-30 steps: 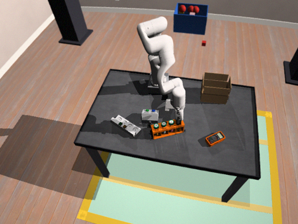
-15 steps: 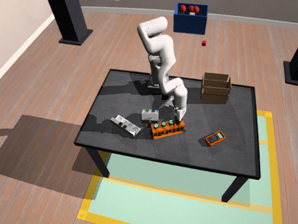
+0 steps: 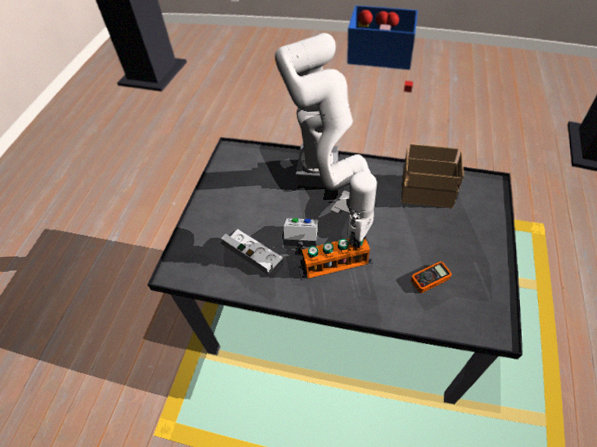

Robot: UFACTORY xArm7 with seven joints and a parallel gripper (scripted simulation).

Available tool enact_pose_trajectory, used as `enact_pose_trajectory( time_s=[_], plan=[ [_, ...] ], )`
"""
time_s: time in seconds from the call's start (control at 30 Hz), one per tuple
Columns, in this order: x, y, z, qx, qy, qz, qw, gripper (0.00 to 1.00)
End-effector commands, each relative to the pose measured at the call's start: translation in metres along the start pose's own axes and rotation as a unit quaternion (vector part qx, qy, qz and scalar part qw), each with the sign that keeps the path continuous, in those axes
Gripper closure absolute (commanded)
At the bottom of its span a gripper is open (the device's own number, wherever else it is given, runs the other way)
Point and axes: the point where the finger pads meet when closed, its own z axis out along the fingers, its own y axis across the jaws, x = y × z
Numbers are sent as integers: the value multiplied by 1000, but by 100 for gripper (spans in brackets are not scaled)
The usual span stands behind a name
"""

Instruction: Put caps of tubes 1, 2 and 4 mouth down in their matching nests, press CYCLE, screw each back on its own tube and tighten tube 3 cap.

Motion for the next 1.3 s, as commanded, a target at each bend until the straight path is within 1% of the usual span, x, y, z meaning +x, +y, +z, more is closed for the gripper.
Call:
enact_pose_trajectory(
  time_s=[0.0,0.17,0.23,0.37,0.57,0.73,0.8,0.83,1.1,1.13,1.27],
  plan=[
    [-1,-1,-1,1,-1,-71,997,100],
    [-1,-1,-1,1,-1,-195,981,100],
    [-1,-1,-1,1,-1,-195,981,100],
    [-1,-1,-1,1,-1,-292,956,100],
    [-1,-1,-1,2,0,-425,905,100],
    [-1,-1,-1,2,1,-524,851,100],
    [-1,-1,-1,2,1,-524,851,100],
    [-1,-1,-1,1,0,-554,832,100],
    [-1,-1,-2,2,1,-699,715,100],
    [-1,-1,-2,1,0,-704,710,100],
    [-1,-1,-2,1,0,-704,710,100]
  ],
)
